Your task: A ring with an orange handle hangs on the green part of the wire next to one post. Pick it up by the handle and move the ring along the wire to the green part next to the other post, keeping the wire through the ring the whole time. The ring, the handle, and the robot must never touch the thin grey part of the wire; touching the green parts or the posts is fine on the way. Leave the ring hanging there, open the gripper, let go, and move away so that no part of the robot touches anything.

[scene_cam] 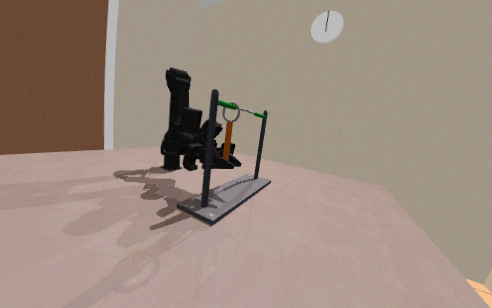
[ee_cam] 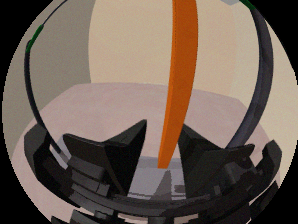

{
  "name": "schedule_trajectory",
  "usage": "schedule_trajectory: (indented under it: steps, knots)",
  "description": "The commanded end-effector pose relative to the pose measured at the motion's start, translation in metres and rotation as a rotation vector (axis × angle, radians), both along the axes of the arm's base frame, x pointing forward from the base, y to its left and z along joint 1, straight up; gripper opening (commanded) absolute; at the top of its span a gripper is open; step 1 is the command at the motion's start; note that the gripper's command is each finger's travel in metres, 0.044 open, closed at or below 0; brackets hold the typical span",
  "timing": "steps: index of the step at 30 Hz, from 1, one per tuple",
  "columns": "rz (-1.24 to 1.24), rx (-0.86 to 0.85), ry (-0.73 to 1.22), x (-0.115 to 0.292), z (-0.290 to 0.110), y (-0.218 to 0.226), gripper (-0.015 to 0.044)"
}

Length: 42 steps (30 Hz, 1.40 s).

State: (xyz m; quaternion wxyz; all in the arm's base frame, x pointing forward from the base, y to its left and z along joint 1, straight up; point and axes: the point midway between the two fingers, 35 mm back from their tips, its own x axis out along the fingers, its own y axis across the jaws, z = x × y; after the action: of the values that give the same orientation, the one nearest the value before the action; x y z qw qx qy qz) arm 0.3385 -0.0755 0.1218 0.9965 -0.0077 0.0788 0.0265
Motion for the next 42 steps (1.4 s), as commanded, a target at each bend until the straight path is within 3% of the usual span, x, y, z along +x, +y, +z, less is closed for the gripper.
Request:
schedule_trajectory:
  steps: [1, 5, 10, 12, 19, 42]
  knots:
    - [-0.007, 0.003, -0.001, 0.000, 0.000, -0.001, 0.0160]
    - [-0.007, 0.003, -0.001, 0.000, 0.000, -0.001, 0.0160]
    - [0.000, 0.000, 0.000, 0.000, 0.000, 0.000, 0.0029]
    - [0.000, 0.000, 0.000, 0.000, 0.000, 0.000, 0.0015]
    - [0.000, 0.000, 0.000, 0.000, 0.000, 0.000, -0.0150]
    - [0.007, -0.006, -0.001, 0.000, 0.015, -0.002, -0.0150]
